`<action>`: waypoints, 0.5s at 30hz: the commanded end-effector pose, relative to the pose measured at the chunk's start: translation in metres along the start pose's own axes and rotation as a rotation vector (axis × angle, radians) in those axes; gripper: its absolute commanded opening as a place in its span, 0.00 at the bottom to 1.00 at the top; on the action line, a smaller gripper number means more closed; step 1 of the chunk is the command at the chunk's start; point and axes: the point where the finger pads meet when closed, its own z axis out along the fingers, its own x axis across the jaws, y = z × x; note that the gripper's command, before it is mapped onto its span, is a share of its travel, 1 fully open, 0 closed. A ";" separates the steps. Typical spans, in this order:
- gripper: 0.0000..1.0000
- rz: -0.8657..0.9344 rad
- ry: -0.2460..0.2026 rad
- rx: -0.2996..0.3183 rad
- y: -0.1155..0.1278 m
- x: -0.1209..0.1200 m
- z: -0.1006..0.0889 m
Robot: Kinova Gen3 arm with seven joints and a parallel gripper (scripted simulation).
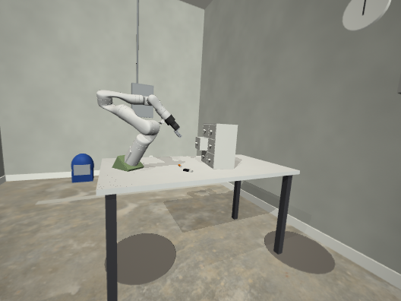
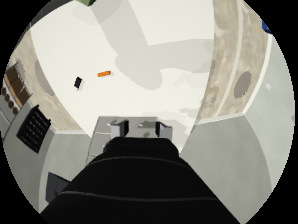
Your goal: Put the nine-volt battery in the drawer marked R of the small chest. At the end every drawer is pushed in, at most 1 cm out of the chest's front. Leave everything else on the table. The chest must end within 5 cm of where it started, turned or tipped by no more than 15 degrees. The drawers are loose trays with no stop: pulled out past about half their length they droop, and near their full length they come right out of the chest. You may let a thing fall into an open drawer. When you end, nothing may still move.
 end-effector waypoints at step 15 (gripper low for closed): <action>1.00 -0.028 -0.008 -0.365 -0.011 -0.004 0.030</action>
